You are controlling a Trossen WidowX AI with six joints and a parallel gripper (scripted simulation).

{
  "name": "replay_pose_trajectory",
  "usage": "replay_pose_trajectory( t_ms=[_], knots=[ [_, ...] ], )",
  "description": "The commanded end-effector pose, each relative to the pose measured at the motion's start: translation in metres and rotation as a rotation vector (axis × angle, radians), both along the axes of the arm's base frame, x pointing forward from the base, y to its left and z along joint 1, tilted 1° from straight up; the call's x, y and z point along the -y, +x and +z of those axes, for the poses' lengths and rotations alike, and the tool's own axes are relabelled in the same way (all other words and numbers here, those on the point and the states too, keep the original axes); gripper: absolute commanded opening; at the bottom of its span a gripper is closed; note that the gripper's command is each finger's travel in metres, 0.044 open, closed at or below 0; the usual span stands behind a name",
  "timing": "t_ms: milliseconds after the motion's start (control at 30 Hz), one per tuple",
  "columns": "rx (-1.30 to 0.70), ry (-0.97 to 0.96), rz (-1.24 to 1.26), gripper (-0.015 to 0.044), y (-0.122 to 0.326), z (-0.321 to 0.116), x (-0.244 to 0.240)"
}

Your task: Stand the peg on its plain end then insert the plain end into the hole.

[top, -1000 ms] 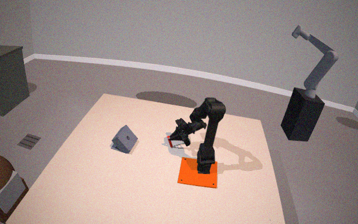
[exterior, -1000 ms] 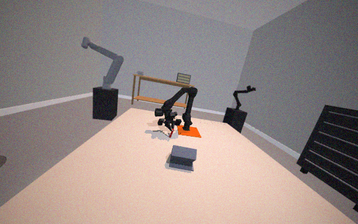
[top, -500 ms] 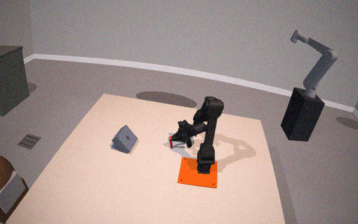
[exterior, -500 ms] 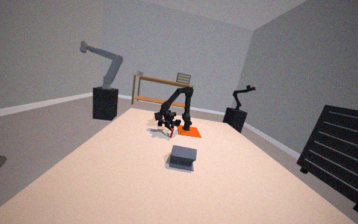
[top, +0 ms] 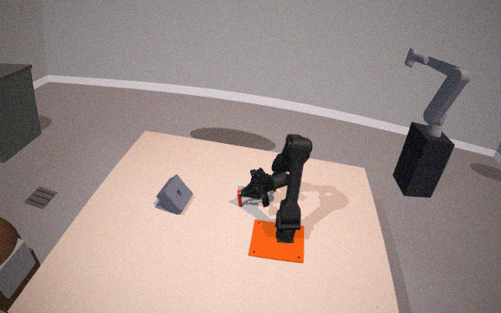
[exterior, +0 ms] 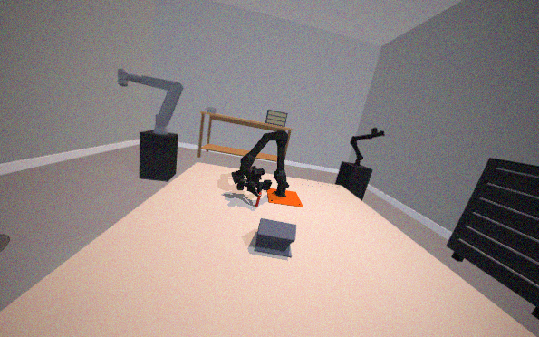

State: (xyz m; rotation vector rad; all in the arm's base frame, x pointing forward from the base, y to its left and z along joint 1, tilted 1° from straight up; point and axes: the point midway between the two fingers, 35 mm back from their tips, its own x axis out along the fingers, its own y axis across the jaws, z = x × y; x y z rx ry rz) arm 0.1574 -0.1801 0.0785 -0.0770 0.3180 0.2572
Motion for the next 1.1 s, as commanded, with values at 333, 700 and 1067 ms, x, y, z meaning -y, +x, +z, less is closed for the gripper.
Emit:
replay_pose_trajectory(
  t_ms=[333,700,1067],
  knots=[
    [0.001,-0.011,0.0,0.0049,0.0002,-0.0045,0.0019],
    [0.003,-0.005,-0.005,0.0049,-0.0024,-0.0046,0.0026],
    [0.012,0.0,-0.013,0.0049,-0.0044,-0.0055,0.003]
  ],
)
